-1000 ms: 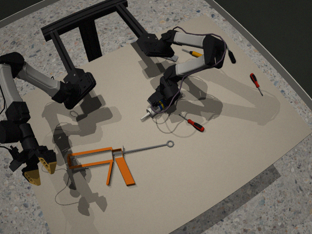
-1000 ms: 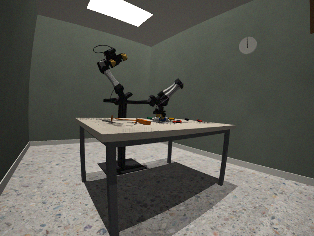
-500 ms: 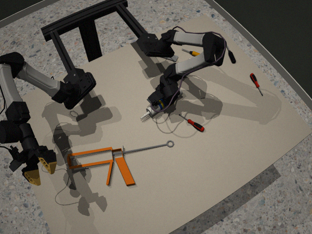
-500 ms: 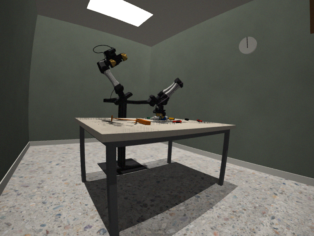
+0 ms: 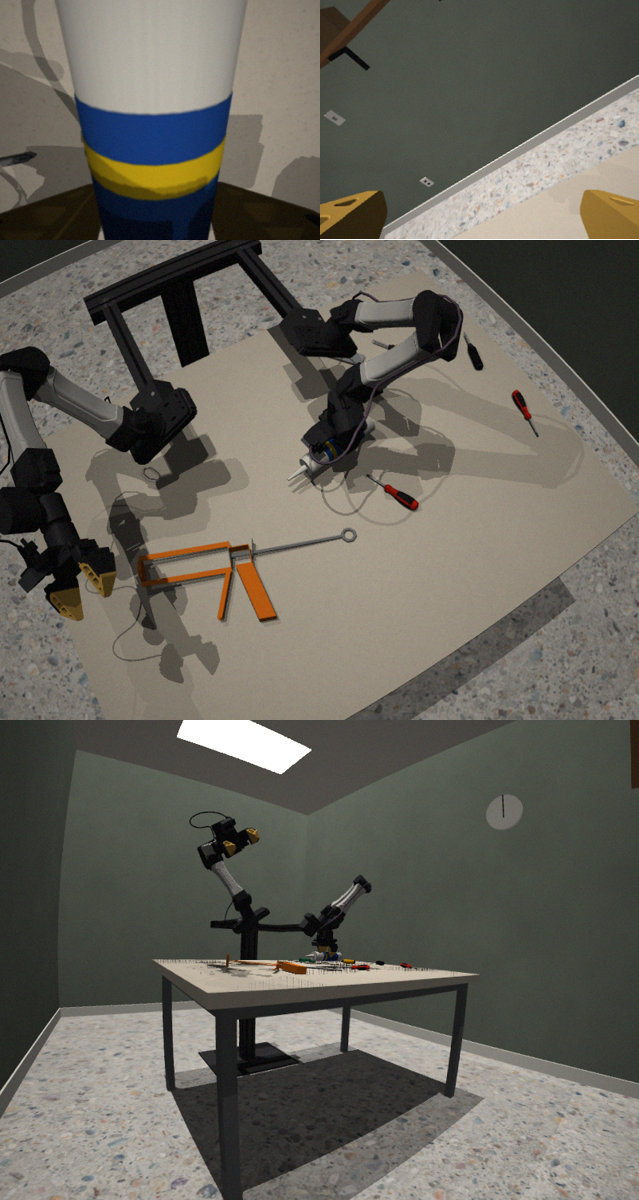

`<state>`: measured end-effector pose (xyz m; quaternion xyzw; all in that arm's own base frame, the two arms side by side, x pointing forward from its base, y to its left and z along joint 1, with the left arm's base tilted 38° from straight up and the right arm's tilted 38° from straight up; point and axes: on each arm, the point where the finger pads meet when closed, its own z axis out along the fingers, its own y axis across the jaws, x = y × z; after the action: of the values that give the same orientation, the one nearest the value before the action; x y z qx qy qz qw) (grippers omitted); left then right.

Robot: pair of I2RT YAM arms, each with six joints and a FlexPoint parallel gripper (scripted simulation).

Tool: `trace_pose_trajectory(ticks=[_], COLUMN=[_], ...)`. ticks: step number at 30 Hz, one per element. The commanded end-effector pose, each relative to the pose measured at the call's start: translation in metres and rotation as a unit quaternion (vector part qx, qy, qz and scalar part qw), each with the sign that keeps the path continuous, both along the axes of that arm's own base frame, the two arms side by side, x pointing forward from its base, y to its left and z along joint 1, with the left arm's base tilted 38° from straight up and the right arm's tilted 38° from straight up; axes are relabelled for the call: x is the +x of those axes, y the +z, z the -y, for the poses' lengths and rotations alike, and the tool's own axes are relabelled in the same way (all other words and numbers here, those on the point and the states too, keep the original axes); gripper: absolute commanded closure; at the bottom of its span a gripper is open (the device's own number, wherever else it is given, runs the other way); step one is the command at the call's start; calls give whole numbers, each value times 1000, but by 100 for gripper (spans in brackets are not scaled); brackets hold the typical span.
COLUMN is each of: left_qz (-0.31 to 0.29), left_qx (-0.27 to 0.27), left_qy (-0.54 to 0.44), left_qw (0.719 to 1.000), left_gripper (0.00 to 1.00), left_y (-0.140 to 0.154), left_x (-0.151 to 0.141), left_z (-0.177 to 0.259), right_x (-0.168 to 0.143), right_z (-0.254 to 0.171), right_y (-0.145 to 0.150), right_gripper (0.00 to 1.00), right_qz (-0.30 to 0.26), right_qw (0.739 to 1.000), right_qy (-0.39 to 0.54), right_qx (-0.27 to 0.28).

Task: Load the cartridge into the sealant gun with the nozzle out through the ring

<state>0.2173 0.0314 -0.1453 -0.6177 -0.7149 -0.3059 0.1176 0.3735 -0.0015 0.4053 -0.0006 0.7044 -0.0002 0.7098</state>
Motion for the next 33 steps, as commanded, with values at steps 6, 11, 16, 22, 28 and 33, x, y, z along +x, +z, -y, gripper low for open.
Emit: trace_pose_trajectory(ticks=[6,11,16,22,28,33], left_qz=[7,8,9,-14,-23,-26], left_qx=[-7,-7,-7,-9,-6,-1], left_qy=[-4,-4,-5,11,26,21], left_qw=[1000,1000,1000,1000,999,999], left_gripper=[97,97,97,97,97,97], left_y=[17,22,22,2,-17,-27], left_x=[2,1,2,-10,-15,-17], left_z=[19,22,23,33,57,68], right_x=[1,1,1,1,1,1], right_z=[2,2,2,2,2,2], right_y=[-3,-3,-3,-3,-3,-3], right_gripper=[9,9,9,9,9,9], right_qz=[-5,-5,-5,-5,-5,-5], right_qw=[1000,1000,1000,1000,1000,1000], right_qy=[-5,-5,-5,-5,-5,-5], right_qx=[3,3,3,3,3,3])
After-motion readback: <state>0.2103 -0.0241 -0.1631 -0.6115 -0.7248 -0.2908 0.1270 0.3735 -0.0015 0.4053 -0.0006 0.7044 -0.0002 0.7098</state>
